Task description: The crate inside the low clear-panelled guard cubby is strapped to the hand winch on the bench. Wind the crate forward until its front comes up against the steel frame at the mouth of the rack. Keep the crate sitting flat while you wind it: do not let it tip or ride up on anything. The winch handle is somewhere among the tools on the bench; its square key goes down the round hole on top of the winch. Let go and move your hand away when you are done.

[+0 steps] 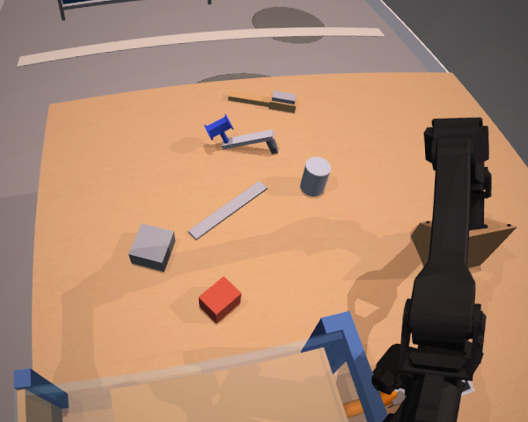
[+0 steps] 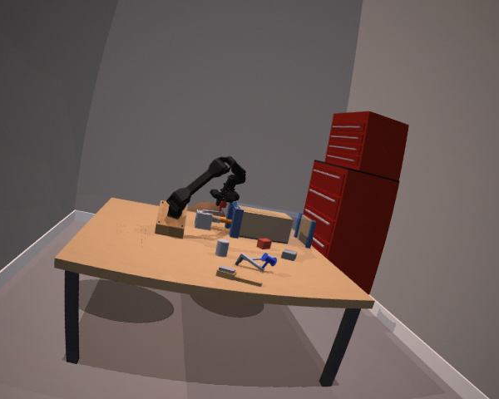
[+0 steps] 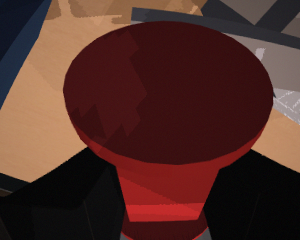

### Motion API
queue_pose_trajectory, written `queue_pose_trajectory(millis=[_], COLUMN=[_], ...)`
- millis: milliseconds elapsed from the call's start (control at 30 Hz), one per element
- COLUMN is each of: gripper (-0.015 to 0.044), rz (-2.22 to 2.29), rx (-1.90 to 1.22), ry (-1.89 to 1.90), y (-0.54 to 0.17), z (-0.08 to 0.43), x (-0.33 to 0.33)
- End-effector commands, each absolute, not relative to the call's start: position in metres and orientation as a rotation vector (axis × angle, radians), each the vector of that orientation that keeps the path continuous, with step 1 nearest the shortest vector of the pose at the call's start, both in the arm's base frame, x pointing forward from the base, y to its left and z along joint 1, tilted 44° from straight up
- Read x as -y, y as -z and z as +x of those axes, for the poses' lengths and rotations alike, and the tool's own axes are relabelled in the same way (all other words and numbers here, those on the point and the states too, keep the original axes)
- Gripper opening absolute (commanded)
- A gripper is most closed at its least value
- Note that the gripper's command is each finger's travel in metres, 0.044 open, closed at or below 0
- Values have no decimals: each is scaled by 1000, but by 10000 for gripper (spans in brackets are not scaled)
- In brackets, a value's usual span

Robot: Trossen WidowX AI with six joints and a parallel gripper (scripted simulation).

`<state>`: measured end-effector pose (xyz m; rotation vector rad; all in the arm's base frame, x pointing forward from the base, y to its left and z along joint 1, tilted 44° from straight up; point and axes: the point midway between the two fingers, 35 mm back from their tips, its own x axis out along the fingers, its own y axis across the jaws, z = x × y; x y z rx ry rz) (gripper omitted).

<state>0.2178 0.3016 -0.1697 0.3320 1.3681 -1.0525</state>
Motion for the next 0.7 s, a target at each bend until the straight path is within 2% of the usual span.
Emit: queue_pose_trajectory(millis=[0,667], gripper=[0,0], rz=[333,333], rx=[-1406,-1407], ry=[1026,1025], y=[181,188], z=[199,186], x=[-317,-322])
